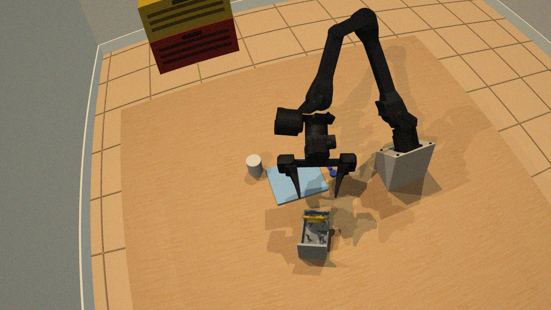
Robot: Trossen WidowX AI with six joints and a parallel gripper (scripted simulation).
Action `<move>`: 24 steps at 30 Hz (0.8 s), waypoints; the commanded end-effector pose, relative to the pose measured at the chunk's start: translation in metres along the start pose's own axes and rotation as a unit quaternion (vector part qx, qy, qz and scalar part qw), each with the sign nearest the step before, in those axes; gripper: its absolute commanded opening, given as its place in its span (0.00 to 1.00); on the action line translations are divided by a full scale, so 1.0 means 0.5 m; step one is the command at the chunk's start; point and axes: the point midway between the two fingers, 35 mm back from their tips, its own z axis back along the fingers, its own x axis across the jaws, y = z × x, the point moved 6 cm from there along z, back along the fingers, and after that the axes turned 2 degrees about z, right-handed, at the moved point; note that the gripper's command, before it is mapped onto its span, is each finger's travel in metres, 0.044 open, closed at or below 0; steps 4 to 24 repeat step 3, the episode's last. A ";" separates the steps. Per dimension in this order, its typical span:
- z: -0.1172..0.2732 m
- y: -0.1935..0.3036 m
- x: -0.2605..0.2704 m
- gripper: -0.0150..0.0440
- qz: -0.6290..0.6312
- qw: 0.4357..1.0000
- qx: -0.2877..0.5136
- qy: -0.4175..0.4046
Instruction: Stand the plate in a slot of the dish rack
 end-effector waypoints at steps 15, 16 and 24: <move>-0.004 -0.017 0.002 0.93 -0.092 0.994 0.056 -0.031; -0.004 -0.017 0.002 0.93 -0.092 0.994 0.056 -0.031; -0.004 -0.017 0.002 0.93 -0.092 0.994 0.056 -0.031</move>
